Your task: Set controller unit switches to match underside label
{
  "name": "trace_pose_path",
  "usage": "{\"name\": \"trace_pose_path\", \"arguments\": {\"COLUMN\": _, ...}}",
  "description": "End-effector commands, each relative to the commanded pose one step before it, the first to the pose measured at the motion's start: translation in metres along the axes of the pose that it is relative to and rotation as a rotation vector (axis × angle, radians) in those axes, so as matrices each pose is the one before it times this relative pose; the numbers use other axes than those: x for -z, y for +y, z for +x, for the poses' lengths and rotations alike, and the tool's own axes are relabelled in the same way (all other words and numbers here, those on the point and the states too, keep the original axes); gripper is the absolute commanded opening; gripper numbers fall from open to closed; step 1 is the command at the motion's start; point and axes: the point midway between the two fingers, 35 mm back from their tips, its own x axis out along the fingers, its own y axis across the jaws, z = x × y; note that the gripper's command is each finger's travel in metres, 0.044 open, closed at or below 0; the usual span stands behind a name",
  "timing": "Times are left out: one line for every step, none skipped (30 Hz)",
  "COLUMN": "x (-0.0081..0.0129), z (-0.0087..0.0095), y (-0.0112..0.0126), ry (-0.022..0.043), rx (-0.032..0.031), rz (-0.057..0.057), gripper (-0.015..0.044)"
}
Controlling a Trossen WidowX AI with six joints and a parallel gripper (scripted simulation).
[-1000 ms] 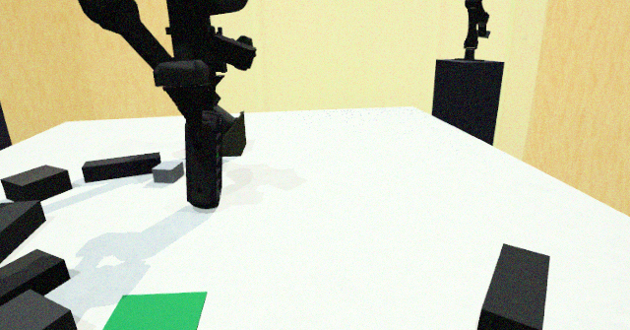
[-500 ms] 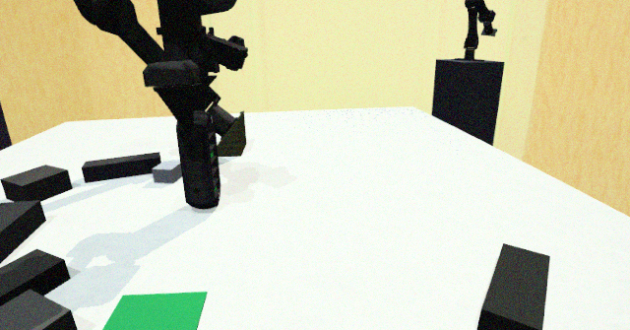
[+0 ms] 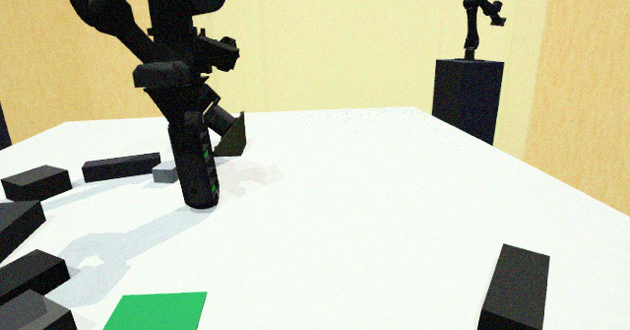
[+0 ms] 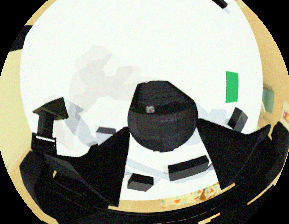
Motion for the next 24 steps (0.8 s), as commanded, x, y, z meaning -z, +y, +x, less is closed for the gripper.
{"name": "trace_pose_path", "arguments": {"x": 0.00639, "z": 0.00685, "y": 0.00059, "ry": 0.02152, "rx": -0.01085, "rz": -0.0084, "gripper": 0.0338}}
{"name": "trace_pose_path", "arguments": {"x": 0.0008, "z": 0.00013, "y": 0.0, "ry": 0.00004, "rx": -0.00001, "rz": 0.0, "gripper": 0.0338}}
{"name": "trace_pose_path", "arguments": {"x": 0.0008, "z": 0.00013, "y": 0.0, "ry": 0.00004, "rx": -0.00001, "rz": 0.0, "gripper": 0.0338}}
{"name": "trace_pose_path", "arguments": {"x": 0.00081, "z": 0.00013, "y": 0.0, "ry": 0.00004, "rx": -0.00001, "rz": 0.0, "gripper": 0.0338}}
{"name": "trace_pose_path", "arguments": {"x": 0.00081, "z": 0.00014, "y": 0.0, "ry": 0.00004, "rx": -0.00001, "rz": 0.0, "gripper": 0.0338}}
{"name": "trace_pose_path", "arguments": {"x": 0.0008, "z": 0.00014, "y": 0.0, "ry": 0.00004, "rx": -0.00001, "rz": 0.0, "gripper": 0.0338}}
{"name": "trace_pose_path", "arguments": {"x": 0.0008, "z": 0.00014, "y": 0.0, "ry": 0.00004, "rx": -0.00001, "rz": 0.0, "gripper": 0.0338}}
{"name": "trace_pose_path", "arguments": {"x": 0.0008, "z": 0.00015, "y": 0.0, "ry": 0.00004, "rx": -0.00001, "rz": 0.0, "gripper": 0.0338}}
{"name": "trace_pose_path", "arguments": {"x": 0.0008, "z": 0.00015, "y": 0.0, "ry": 0.00004, "rx": -0.00001, "rz": 0.0, "gripper": 0.0338}}
{"name": "trace_pose_path", "arguments": {"x": 0.0008, "z": 0.00015, "y": 0.0, "ry": 0.00004, "rx": -0.00001, "rz": 0.0, "gripper": 0.0338}}
{"name": "trace_pose_path", "arguments": {"x": 0.0008, "z": 0.00015, "y": 0.0, "ry": 0.00004, "rx": -0.00001, "rz": 0.0, "gripper": 0.0338}}
{"name": "trace_pose_path", "arguments": {"x": 0.0008, "z": 0.00015, "y": 0.0, "ry": 0.00004, "rx": -0.00001, "rz": 0.0, "gripper": 0.0338}}
{"name": "trace_pose_path", "arguments": {"x": 0.0008, "z": 0.00016, "y": 0.0, "ry": 0.00004, "rx": -0.00001, "rz": 0.0, "gripper": 0.0338}}
{"name": "trace_pose_path", "arguments": {"x": 0.0008, "z": 0.00016, "y": 0.0, "ry": 0.00004, "rx": -0.00001, "rz": 0.0, "gripper": 0.0338}}
{"name": "trace_pose_path", "arguments": {"x": 0.0008, "z": 0.00017, "y": 0.0, "ry": 0.00004, "rx": -0.00001, "rz": 0.0, "gripper": 0.0338}}
{"name": "trace_pose_path", "arguments": {"x": 0.0008, "z": 0.00017, "y": 0.0, "ry": 0.00004, "rx": -0.00001, "rz": 0.0, "gripper": 0.0338}}
{"name": "trace_pose_path", "arguments": {"x": 0.00079, "z": 0.00017, "y": 0.0, "ry": 0.00004, "rx": -0.00001, "rz": 0.0, "gripper": 0.0338}}
{"name": "trace_pose_path", "arguments": {"x": 0.00079, "z": 0.00017, "y": 0.0, "ry": 0.00004, "rx": -0.00001, "rz": 0.0, "gripper": 0.0338}}
{"name": "trace_pose_path", "arguments": {"x": 0.00079, "z": 0.00018, "y": 0.0, "ry": 0.00004, "rx": -0.00001, "rz": 0.0, "gripper": 0.0338}}
{"name": "trace_pose_path", "arguments": {"x": 0.00079, "z": 0.00018, "y": 0.0, "ry": 0.00004, "rx": -0.00001, "rz": 0.0, "gripper": 0.0338}}
{"name": "trace_pose_path", "arguments": {"x": 0.00079, "z": 0.00019, "y": 0.0, "ry": 0.00004, "rx": -0.00001, "rz": 0.0, "gripper": 0.0338}}
{"name": "trace_pose_path", "arguments": {"x": 0.00079, "z": 0.00019, "y": 0.0, "ry": 0.00004, "rx": -0.00001, "rz": 0.0, "gripper": 0.0338}}
{"name": "trace_pose_path", "arguments": {"x": 0.00079, "z": 0.00019, "y": 0.0, "ry": 0.00004, "rx": -0.00001, "rz": 0.0, "gripper": 0.0338}}
{"name": "trace_pose_path", "arguments": {"x": 0.00079, "z": 0.00019, "y": 0.0, "ry": 0.00004, "rx": -0.00001, "rz": 0.0, "gripper": 0.0338}}
